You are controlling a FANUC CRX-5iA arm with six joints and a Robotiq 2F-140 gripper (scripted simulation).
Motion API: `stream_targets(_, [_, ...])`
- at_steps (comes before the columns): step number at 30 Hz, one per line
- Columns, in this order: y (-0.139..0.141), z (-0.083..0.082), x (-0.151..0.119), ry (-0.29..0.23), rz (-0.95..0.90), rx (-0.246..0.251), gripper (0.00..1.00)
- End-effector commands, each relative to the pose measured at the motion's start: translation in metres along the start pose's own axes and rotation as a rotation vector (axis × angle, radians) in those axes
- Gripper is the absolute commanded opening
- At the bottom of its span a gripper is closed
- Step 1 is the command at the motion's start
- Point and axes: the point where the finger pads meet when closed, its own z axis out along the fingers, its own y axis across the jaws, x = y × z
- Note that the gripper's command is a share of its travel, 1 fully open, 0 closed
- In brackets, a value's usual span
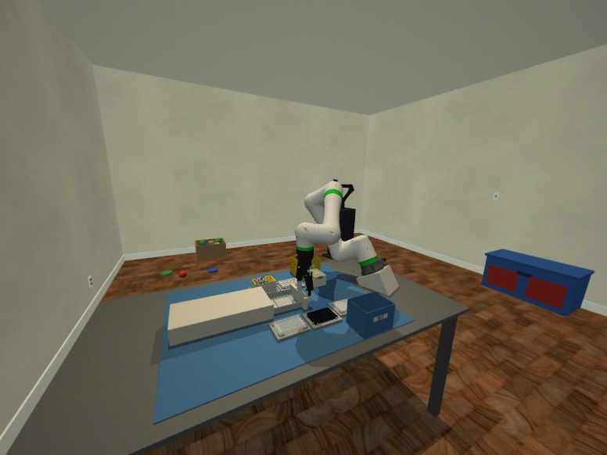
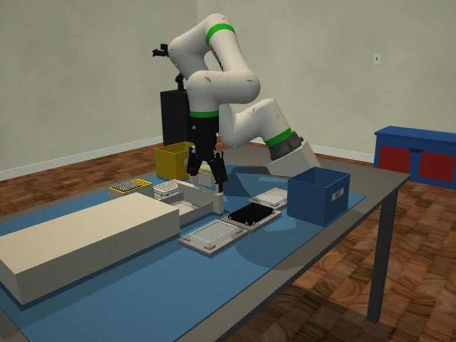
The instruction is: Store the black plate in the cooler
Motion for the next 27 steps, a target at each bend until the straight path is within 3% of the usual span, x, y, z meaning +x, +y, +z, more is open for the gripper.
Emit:
stream_targets(1, [0.0000,-0.0001,0.0000,0.000,0.000,0.000,0.00])
stream_targets(4, [0.0000,-0.0001,0.0000,0.000,0.000,0.000,0.00])
stream_targets(5, [0.0000,-0.0001,0.0000,0.000,0.000,0.000,0.87])
stream_targets(22, [0.0000,-0.0001,0.0000,0.000,0.000,0.000,0.87])
stream_targets(27, [0.0000,-0.0067,0.0000,0.000,0.000,0.000,0.87])
